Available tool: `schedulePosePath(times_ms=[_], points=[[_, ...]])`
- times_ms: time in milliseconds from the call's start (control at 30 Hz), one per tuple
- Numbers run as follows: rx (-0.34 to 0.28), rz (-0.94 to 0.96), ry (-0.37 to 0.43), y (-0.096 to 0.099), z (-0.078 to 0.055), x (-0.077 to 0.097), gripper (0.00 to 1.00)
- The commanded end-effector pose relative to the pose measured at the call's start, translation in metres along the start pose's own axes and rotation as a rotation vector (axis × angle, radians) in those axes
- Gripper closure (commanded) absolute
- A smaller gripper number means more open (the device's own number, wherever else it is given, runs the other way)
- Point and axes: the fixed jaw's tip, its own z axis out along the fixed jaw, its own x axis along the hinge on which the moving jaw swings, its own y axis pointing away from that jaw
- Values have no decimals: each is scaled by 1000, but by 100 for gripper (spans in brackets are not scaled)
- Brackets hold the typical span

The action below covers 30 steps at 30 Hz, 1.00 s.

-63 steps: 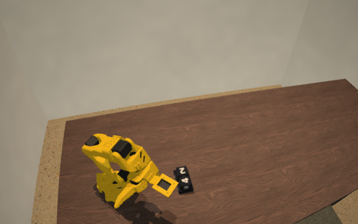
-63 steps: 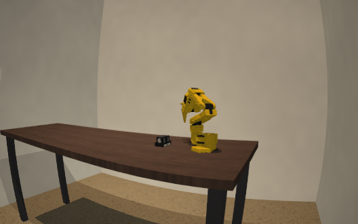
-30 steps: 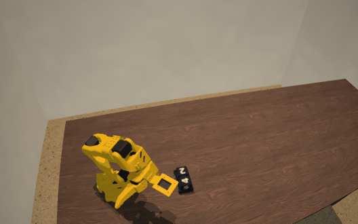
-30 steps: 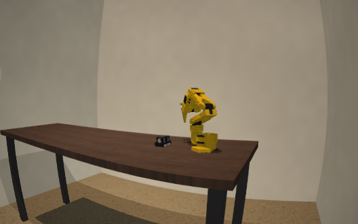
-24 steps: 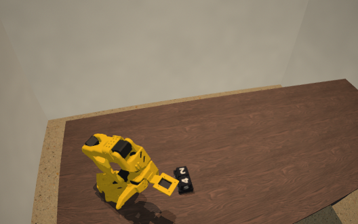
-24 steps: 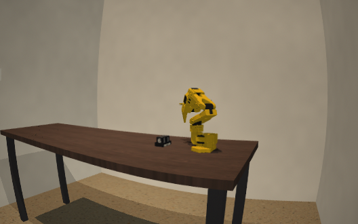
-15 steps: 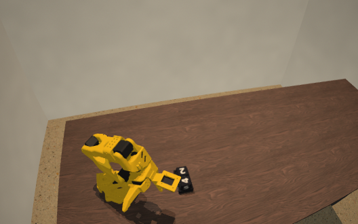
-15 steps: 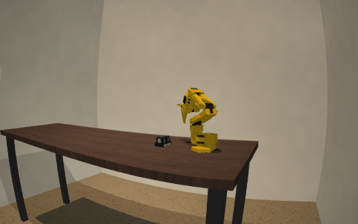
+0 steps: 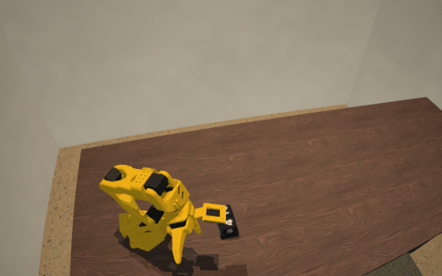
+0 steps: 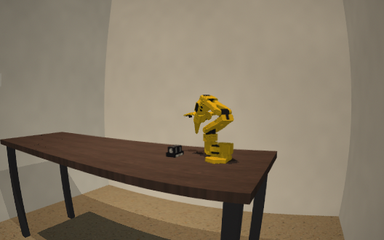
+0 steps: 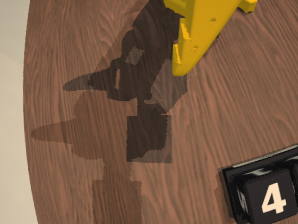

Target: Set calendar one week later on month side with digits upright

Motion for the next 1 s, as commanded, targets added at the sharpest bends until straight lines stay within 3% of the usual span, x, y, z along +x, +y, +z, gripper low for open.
schedulePosePath(times_ms=[0, 133, 633, 700, 967], points=[[-10, -156, -11, 2, 0, -4, 13], [-18, -238, -8, 4, 0, -4, 15], [-94, -955, -5, 15, 6, -5, 28], [-94, -955, -5, 15, 6, -5, 28], [-142, -1378, -24, 22, 9, -6, 35]])
